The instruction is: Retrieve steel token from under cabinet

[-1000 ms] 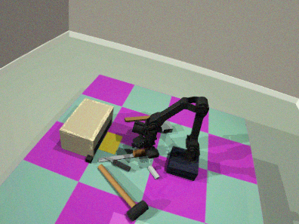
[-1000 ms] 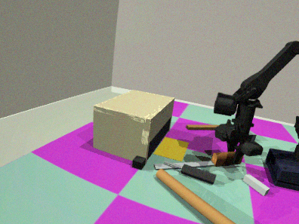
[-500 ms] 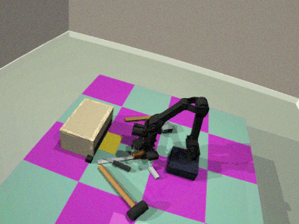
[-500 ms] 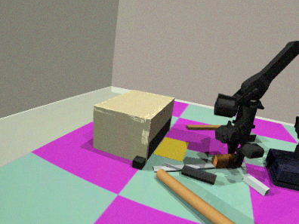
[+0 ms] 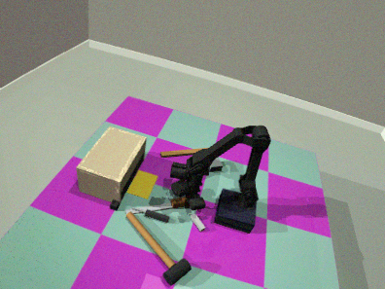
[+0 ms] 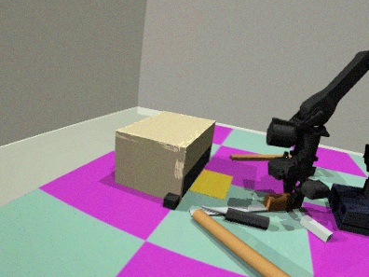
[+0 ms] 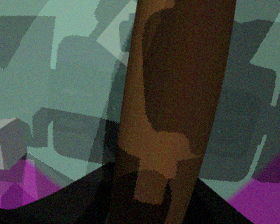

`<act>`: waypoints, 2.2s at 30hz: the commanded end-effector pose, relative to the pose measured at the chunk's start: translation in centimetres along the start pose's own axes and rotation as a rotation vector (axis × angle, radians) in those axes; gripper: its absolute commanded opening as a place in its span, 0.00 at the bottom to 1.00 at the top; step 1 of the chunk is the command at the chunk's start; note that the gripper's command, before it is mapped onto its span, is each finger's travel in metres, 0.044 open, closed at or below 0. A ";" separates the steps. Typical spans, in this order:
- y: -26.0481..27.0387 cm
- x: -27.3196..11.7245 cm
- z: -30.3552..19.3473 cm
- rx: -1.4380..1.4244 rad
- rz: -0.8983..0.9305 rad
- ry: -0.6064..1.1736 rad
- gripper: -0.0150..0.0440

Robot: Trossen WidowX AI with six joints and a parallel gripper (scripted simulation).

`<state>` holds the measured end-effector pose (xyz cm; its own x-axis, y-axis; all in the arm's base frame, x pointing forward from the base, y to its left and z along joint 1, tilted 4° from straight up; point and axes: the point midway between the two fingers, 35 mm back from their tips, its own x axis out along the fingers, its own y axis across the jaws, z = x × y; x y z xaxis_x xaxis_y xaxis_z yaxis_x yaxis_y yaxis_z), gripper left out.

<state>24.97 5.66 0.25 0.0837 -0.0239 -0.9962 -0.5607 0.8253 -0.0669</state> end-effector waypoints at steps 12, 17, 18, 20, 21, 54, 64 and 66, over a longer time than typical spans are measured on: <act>1.2 0.0 0.1 -0.003 0.002 -0.004 0.25; 1.2 0.0 0.1 -0.003 0.002 -0.004 0.25; 1.3 0.0 0.1 -0.003 0.003 -0.004 0.25; 1.2 0.0 0.1 -0.003 0.002 -0.004 0.25; 1.2 0.0 0.1 -0.003 0.002 -0.004 0.25; 1.9 0.0 0.2 -0.003 0.003 -0.004 0.25; 2.0 0.0 0.3 -0.003 0.003 -0.004 0.25; 2.0 0.0 0.4 -0.003 0.003 -0.004 0.25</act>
<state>24.13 7.11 0.13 0.0858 -0.0279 -0.9959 -0.5472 0.8340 -0.0705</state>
